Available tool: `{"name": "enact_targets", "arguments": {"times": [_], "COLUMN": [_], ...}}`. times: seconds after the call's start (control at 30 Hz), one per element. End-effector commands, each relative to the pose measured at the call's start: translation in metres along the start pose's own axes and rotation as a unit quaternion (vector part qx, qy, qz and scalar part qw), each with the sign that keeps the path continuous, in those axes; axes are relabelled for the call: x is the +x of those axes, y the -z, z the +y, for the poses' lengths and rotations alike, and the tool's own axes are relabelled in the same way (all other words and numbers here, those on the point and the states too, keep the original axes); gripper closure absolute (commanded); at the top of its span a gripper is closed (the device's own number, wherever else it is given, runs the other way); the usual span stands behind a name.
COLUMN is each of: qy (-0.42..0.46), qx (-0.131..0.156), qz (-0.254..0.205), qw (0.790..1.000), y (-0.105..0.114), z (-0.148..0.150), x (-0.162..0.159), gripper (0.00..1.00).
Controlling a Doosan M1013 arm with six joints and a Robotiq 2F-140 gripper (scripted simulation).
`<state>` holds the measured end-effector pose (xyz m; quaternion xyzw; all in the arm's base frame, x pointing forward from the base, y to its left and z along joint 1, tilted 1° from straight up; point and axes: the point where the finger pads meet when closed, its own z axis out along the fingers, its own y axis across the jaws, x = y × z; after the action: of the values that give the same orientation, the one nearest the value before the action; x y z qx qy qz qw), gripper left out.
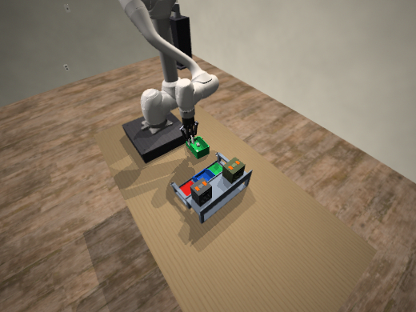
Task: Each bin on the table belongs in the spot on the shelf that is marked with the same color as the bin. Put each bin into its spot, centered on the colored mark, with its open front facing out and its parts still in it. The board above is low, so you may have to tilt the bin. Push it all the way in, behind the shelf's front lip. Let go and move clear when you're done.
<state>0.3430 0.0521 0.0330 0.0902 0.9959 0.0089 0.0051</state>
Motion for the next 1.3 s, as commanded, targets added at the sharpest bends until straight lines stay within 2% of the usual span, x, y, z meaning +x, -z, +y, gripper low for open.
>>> {"name": "enact_targets", "arguments": {"times": [0.0,0.8,1.27], "qy": [0.0,0.0,0.0], "qx": [0.0,0.0,0.0], "qz": [0.0,0.0,0.0], "qw": [1.0,1.0,1.0], "y": [0.0,-0.0005,-0.0078], "z": [0.0,0.0,0.0], "x": [0.0,0.0,0.0], "gripper": [0.76,0.76,0.76]}}
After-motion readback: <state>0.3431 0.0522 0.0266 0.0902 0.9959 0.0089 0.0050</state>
